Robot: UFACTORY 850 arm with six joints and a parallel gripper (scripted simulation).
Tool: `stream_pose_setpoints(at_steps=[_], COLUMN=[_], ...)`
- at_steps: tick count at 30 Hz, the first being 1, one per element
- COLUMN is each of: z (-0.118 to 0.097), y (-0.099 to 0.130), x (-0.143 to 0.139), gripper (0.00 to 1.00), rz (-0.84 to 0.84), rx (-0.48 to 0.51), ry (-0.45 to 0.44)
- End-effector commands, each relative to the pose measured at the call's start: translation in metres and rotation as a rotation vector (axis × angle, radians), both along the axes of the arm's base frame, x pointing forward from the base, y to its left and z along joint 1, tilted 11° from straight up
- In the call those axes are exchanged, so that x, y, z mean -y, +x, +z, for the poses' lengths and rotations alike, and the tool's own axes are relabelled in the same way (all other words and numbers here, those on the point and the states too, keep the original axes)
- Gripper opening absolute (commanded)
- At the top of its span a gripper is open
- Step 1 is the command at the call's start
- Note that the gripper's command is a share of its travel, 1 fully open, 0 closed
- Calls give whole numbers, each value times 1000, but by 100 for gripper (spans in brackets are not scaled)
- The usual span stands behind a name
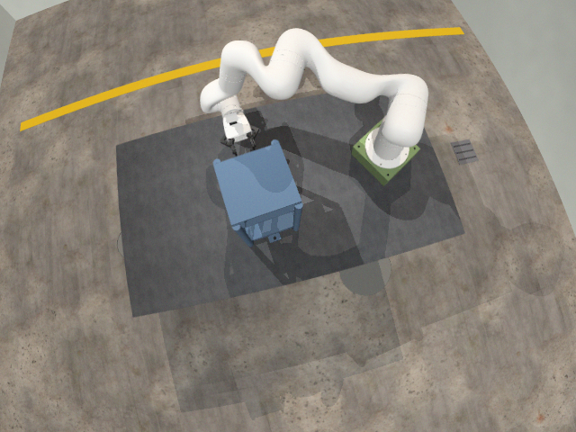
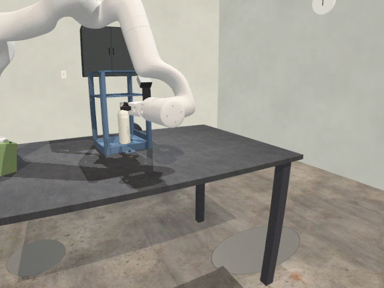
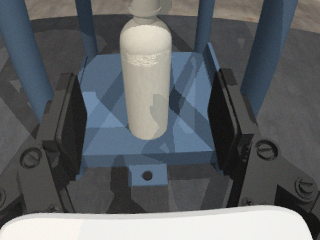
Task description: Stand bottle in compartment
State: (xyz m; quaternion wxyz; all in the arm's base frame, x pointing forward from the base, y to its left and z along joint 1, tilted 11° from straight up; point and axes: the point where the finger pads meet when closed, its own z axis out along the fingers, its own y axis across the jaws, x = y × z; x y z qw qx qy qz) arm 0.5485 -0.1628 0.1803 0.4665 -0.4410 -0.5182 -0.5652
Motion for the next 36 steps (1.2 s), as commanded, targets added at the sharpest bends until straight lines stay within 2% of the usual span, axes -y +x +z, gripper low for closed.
stream_pose_setpoints(at_steps=[1,16,17,36], z=[10,17,17,17], y=[-1,-3,-3,-3], x=[1,2,2,2], gripper=[73,73,100,100], rz=[0,0,0,0], rx=[2,2,2,2], ry=[-1,-1,-1,-1])
